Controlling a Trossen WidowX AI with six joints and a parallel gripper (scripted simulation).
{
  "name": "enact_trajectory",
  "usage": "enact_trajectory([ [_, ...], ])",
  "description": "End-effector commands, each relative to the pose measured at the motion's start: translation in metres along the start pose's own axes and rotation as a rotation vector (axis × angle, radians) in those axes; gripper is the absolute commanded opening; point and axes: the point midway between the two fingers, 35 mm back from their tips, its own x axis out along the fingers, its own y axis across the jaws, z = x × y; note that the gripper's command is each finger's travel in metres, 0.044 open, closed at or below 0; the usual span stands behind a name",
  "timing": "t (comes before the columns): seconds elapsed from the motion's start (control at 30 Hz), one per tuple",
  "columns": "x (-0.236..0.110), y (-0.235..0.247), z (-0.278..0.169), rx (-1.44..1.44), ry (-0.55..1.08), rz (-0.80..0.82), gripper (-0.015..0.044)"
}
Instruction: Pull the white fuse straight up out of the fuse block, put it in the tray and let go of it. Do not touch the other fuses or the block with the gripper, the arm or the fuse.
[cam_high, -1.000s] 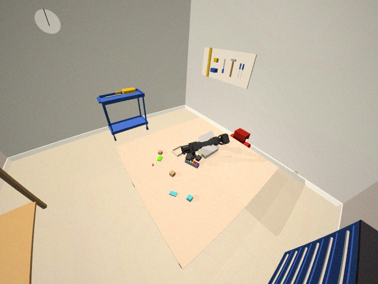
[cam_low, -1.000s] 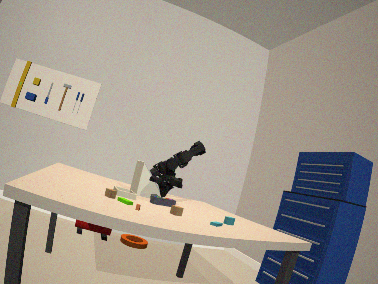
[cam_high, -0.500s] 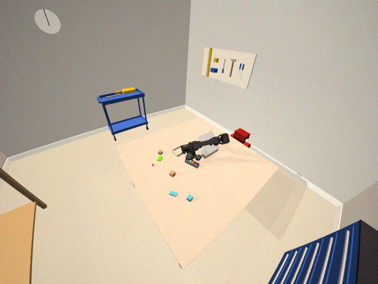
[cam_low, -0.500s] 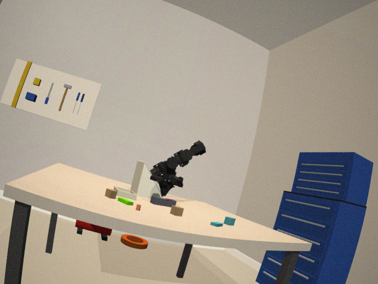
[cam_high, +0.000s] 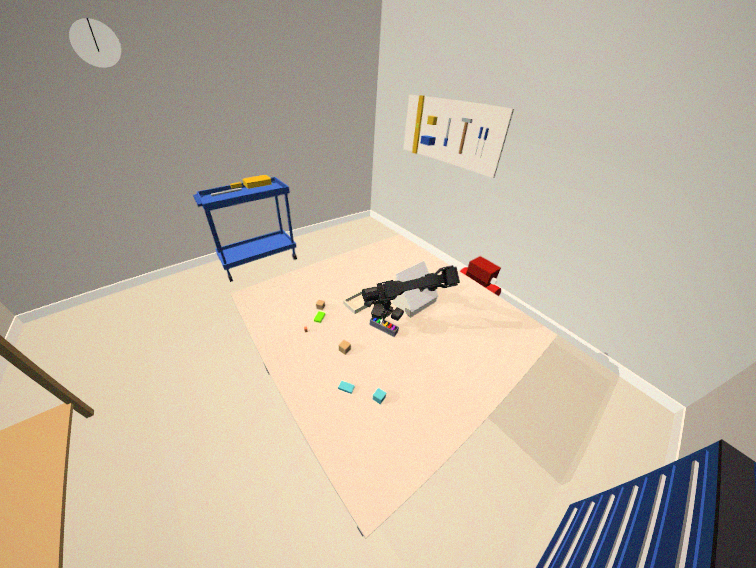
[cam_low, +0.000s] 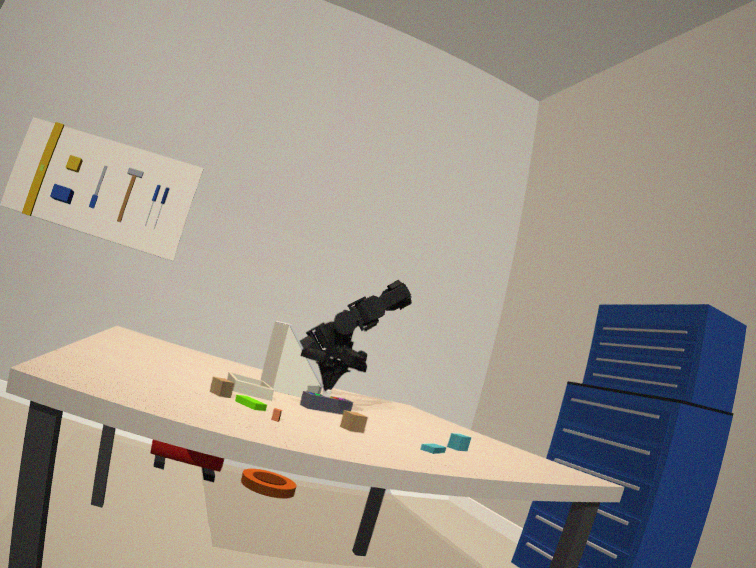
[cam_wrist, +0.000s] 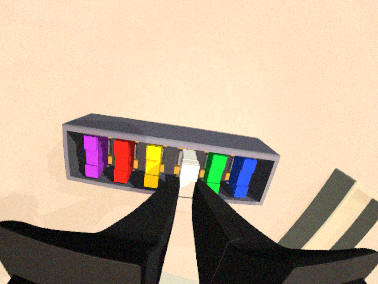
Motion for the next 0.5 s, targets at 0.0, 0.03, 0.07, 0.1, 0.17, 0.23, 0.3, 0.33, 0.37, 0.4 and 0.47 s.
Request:
enact_trajectory([
  [0.0, -0.0021, -0.0003, -0.0004, -0.005, 0.004, -0.004, 0.0000],
  [0.03, -0.0026, -0.0003, -0.0004, -0.005, 0.004, -0.004, 0.0000],
  [0.07, -0.0031, -0.0002, -0.0004, -0.005, 0.004, -0.004, 0.0000],
  [0.1, -0.0036, -0.0002, -0.0004, -0.005, 0.004, -0.004, 0.0000],
  [0.17, -0.0046, -0.0002, -0.0004, -0.005, 0.004, -0.003, 0.0000],
  [0.23, -0.0056, -0.0002, -0.0004, -0.005, 0.004, -0.003, 0.0000],
  [0.3, -0.0066, -0.0002, -0.0005, -0.005, 0.004, -0.003, 0.0000],
  [0.33, -0.0071, -0.0002, -0.0005, -0.005, 0.004, -0.003, 0.0000],
  [0.37, -0.0076, -0.0001, -0.0005, -0.005, 0.004, -0.003, 0.0000],
  [0.4, -0.0081, -0.0001, -0.0005, -0.004, 0.004, -0.003, 0.0000],
  [0.47, -0.0090, -0.0001, -0.0005, -0.004, 0.004, -0.003, 0.0000],
])
